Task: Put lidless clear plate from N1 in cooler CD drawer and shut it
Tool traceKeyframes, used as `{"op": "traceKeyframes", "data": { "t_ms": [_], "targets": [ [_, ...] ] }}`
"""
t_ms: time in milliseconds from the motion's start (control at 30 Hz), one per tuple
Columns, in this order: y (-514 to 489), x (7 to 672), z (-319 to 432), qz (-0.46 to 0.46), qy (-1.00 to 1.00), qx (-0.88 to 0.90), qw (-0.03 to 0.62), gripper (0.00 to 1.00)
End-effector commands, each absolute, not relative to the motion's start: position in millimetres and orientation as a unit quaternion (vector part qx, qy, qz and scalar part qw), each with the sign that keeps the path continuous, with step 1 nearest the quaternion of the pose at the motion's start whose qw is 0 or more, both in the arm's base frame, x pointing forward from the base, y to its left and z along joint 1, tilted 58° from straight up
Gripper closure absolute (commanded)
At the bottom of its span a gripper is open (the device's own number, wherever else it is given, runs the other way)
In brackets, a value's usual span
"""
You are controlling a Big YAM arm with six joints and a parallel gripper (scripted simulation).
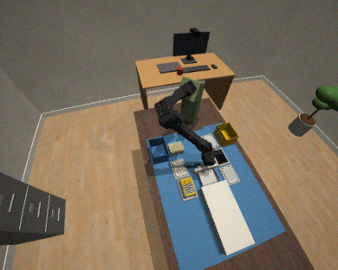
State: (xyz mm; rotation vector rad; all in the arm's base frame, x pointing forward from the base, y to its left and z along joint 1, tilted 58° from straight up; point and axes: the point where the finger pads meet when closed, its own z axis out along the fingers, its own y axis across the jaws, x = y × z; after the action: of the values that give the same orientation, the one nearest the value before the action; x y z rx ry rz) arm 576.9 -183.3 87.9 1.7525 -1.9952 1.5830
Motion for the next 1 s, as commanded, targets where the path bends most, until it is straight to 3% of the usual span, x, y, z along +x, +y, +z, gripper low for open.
{"op": "traceKeyframes", "data": {
  "t_ms": [0,967],
  "targets": [
    [-219.3,548.0,32.2,0.471,-0.662,0.579,0.076,0.7],
    [-219.9,544.5,30.0,0.471,-0.662,0.578,0.077,0.7]
  ]
}}
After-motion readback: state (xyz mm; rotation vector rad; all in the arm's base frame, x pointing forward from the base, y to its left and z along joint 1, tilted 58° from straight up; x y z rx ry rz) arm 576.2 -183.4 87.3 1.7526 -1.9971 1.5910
